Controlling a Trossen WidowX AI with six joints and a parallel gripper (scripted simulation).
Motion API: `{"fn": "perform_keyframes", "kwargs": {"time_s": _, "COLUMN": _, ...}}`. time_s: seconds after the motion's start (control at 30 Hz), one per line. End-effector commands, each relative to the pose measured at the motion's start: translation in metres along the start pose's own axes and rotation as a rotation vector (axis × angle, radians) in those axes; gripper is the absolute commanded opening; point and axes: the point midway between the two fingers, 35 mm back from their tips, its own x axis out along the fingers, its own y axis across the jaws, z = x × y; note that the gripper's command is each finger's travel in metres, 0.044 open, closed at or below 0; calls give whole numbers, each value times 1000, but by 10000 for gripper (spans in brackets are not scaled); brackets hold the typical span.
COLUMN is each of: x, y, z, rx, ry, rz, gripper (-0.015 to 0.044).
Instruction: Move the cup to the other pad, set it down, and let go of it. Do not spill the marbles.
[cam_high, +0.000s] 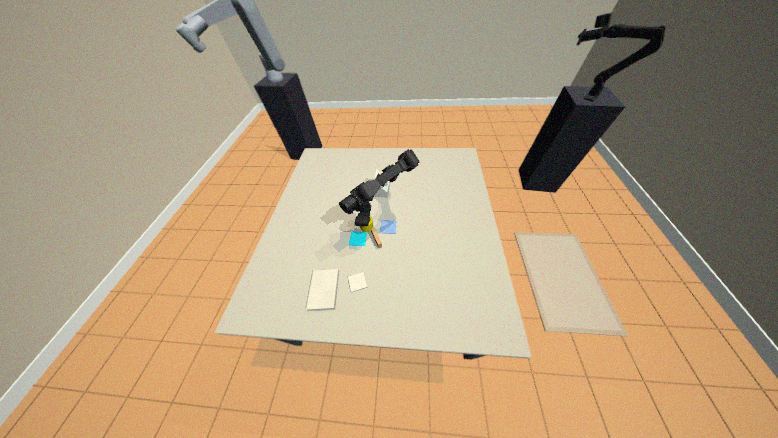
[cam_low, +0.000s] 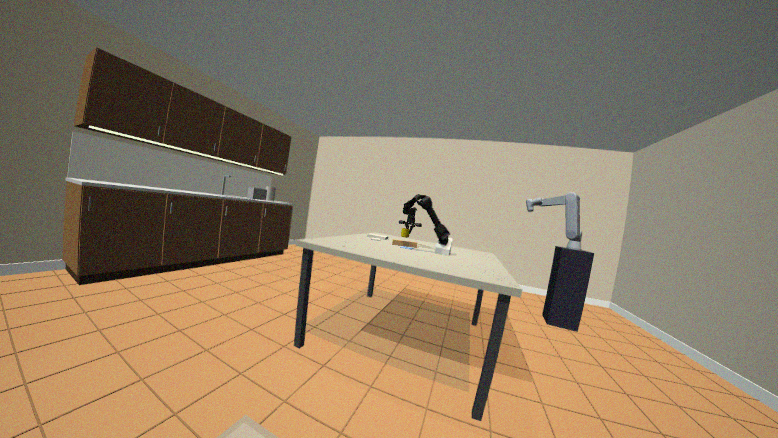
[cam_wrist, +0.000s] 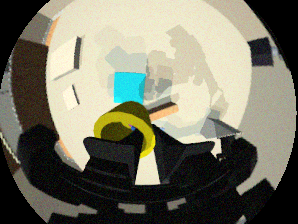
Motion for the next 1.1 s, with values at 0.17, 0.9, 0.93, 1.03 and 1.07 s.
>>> {"fn": "perform_keyframes", "kwargs": {"time_s": 0.17, "x": -1, "y": 9, "z": 17, "rx": -4, "ry": -2, "rz": -3, "gripper": 0}}
{"fn": "perform_keyframes", "kwargs": {"time_s": 0.9, "x": -1, "y": 25, "z": 52, "rx": -5, "ry": -4, "rz": -2, "gripper": 0}}
{"fn": "perform_keyframes", "kwargs": {"time_s": 0.93, "x": -1, "y": 25, "z": 52, "rx": -5, "ry": -4, "rz": -2, "gripper": 0}}
{"fn": "perform_keyframes", "kwargs": {"time_s": 1.03, "x": 2, "y": 25, "z": 52, "rx": -5, "ry": -4, "rz": -2, "gripper": 0}}
{"fn": "perform_keyframes", "kwargs": {"time_s": 1.07, "x": 3, "y": 25, "z": 52, "rx": -5, "ry": -4, "rz": -2, "gripper": 0}}
